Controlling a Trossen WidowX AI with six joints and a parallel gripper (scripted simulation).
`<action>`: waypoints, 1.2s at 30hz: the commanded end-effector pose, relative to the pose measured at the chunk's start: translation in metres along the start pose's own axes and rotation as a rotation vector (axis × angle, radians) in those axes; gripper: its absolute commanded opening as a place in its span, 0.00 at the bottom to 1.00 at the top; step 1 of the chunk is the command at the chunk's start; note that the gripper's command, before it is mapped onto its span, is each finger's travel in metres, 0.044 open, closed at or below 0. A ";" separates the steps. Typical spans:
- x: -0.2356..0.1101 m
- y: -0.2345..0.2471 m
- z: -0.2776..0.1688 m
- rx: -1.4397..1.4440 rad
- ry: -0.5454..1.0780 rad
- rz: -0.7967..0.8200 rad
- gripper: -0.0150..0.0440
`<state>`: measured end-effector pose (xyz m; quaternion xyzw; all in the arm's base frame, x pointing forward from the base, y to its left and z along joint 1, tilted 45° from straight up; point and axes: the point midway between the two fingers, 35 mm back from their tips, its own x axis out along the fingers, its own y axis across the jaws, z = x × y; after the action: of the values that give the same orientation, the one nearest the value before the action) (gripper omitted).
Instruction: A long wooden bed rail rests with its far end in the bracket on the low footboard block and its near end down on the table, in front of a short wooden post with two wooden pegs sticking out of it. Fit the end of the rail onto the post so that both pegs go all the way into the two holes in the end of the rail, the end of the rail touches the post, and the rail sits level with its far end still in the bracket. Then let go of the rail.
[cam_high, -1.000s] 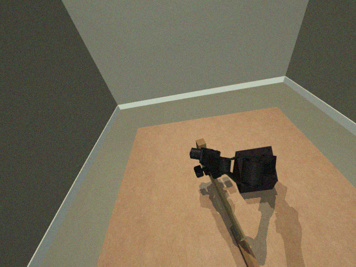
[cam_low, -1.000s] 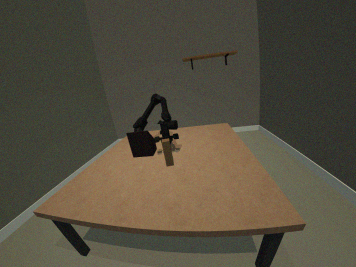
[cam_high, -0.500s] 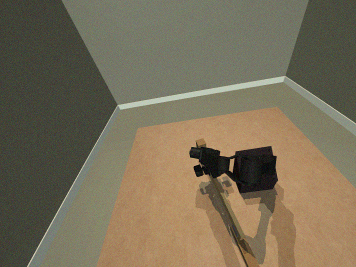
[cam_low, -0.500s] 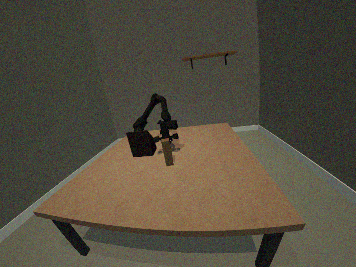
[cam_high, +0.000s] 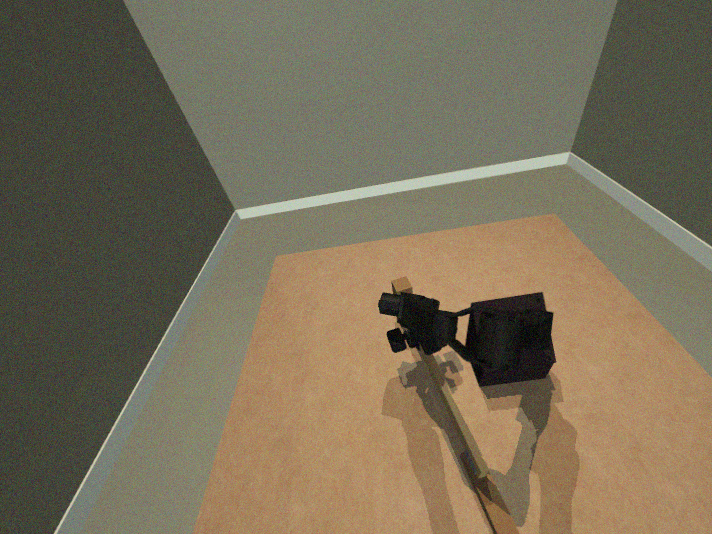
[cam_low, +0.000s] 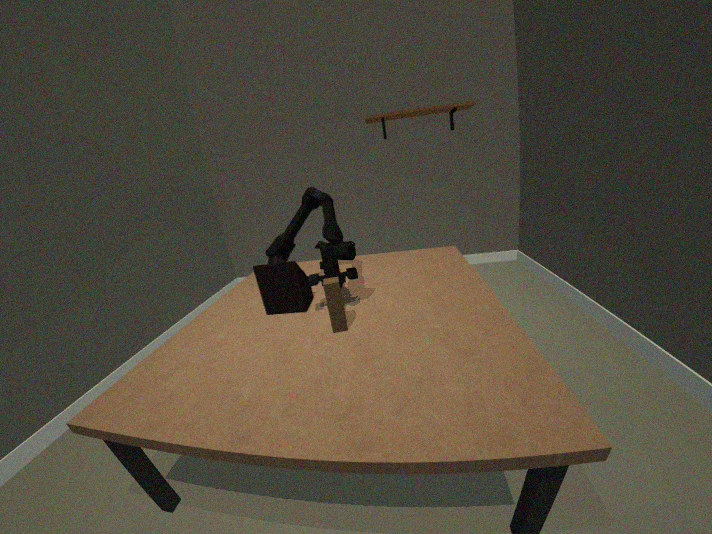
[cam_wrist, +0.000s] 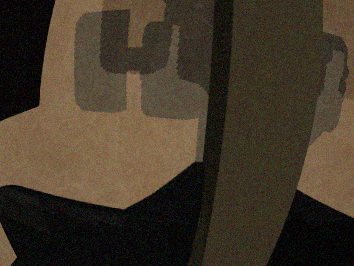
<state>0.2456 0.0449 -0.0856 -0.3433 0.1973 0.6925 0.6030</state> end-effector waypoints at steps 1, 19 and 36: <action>-0.002 -0.002 -0.003 -0.002 0.002 -0.007 0.25; -0.002 -0.002 -0.008 -0.002 0.002 -0.007 0.25; -0.002 -0.002 -0.012 -0.003 0.003 -0.007 0.25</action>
<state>0.2480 0.0380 -0.0923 -0.3435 0.1974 0.6925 0.6029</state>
